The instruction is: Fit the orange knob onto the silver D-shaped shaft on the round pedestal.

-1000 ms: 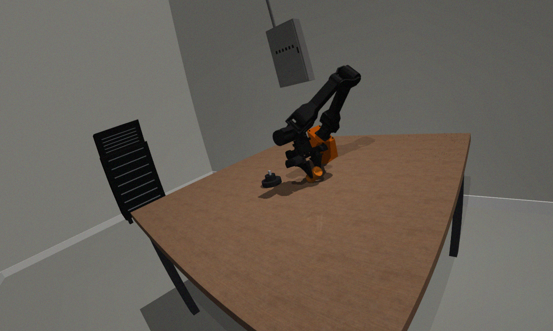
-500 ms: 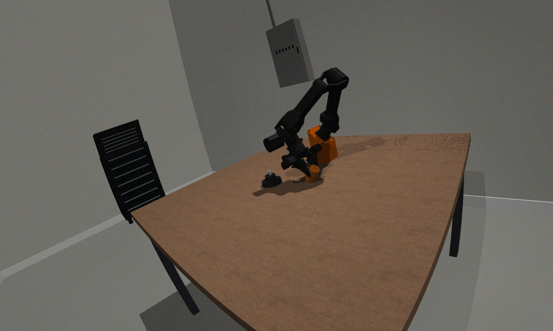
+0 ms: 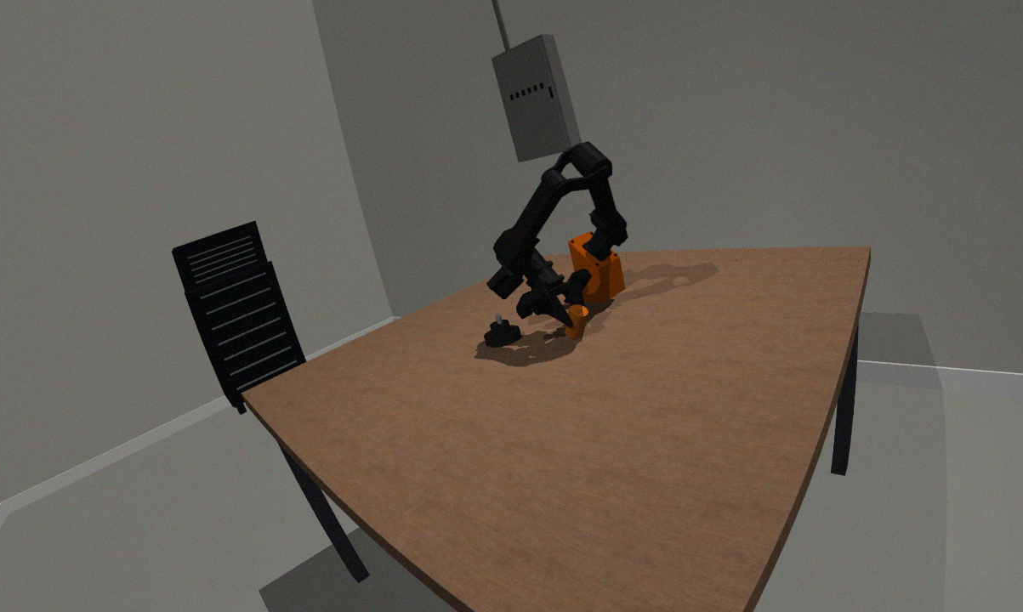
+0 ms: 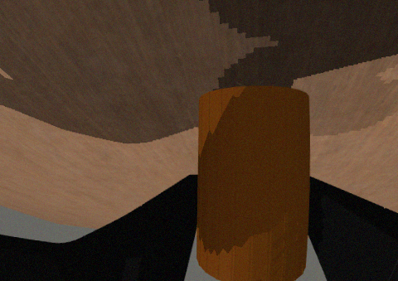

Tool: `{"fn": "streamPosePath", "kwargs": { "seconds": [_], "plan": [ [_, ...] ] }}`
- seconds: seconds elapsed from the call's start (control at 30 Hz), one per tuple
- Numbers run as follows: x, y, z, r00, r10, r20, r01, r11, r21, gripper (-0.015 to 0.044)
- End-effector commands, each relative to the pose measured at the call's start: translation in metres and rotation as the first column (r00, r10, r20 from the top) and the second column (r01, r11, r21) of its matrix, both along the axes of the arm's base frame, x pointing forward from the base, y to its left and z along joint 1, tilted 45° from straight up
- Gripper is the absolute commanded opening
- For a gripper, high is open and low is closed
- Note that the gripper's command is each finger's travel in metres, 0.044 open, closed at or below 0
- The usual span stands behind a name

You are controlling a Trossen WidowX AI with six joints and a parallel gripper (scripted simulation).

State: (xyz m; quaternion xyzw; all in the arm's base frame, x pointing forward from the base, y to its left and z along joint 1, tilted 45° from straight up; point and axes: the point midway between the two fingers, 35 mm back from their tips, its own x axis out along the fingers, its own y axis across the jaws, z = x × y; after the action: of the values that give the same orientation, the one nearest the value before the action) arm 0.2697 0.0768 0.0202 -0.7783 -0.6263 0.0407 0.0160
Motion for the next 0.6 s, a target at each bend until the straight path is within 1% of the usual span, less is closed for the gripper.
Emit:
{"fn": "streamPosePath", "kwargs": {
  "seconds": [0.0, 0.3, 0.43, 0.57],
  "plan": [
    [-0.0022, -0.0044, -0.004, 1.0, 0.026, 0.016, -0.026, 0.999, 0.019, 0.0181],
    [-0.0022, -0.0044, -0.004, 1.0, 0.026, 0.016, -0.026, 0.999, 0.019, 0.0181],
    [-0.0025, -0.0058, -0.0055, 0.999, 0.026, -0.032, -0.025, 0.999, 0.037, 0.0181],
    [-0.0026, -0.0056, -0.0047, 1.0, 0.027, -0.001, -0.027, 1.0, 0.013, 0.0181]
  ]
}}
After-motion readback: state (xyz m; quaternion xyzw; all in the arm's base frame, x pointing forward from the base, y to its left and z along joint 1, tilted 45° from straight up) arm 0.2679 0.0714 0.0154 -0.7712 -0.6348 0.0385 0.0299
